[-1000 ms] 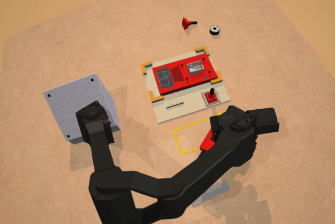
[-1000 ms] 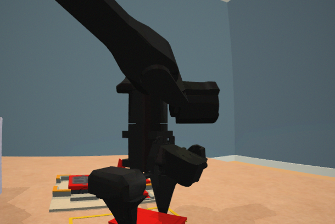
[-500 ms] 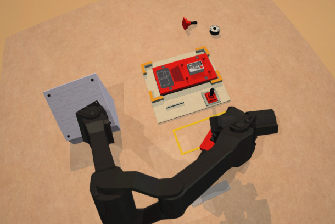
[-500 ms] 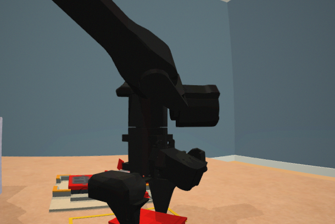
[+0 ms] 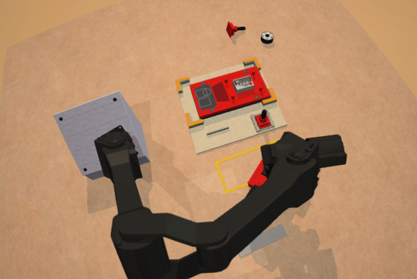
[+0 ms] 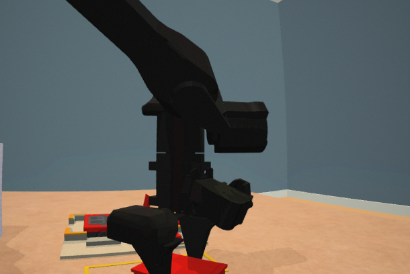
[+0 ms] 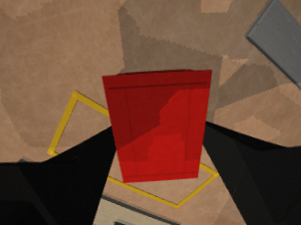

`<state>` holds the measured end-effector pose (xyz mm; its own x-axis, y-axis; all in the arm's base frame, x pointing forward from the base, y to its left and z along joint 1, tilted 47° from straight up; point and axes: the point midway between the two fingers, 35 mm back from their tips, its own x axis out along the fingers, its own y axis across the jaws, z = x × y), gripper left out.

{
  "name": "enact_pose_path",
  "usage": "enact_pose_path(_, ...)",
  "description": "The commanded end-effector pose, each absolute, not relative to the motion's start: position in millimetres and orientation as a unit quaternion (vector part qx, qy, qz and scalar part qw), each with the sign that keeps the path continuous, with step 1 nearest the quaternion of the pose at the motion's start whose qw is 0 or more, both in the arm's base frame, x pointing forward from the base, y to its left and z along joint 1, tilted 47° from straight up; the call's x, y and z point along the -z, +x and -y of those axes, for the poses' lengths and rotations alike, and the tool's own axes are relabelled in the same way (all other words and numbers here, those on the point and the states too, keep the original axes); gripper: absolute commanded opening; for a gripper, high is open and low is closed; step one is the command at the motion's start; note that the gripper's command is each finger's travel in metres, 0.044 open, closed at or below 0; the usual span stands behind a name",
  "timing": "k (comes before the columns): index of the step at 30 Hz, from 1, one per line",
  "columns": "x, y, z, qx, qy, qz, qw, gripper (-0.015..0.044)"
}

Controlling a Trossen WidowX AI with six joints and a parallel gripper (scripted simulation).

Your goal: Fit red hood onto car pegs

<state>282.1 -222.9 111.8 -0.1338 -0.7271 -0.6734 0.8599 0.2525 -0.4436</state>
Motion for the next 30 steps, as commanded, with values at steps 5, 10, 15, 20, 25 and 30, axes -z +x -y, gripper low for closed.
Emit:
enact_pose_path(5, -127.0, 286.0, 206.9, 0.607, 0.076, -0.443, 0.655, 0.0)
enact_pose_path(10, -139.3, 288.5, 193.5, 0.607, 0.076, -0.444, 0.655, 0.0)
enact_pose_path(15, -153.9, 291.4, 177.6, 0.607, 0.076, -0.444, 0.655, 0.0)
enact_pose_path(20, -166.1, 293.8, 164.4, 0.606, 0.077, -0.444, 0.655, 0.0)
enact_pose_path(25, -174.6, 295.4, 155.2, 0.606, 0.077, -0.445, 0.655, 0.0)
enact_pose_path(30, -169.6, 298.1, 154.1, 0.6, 0.074, -0.451, 0.656, 0.0)
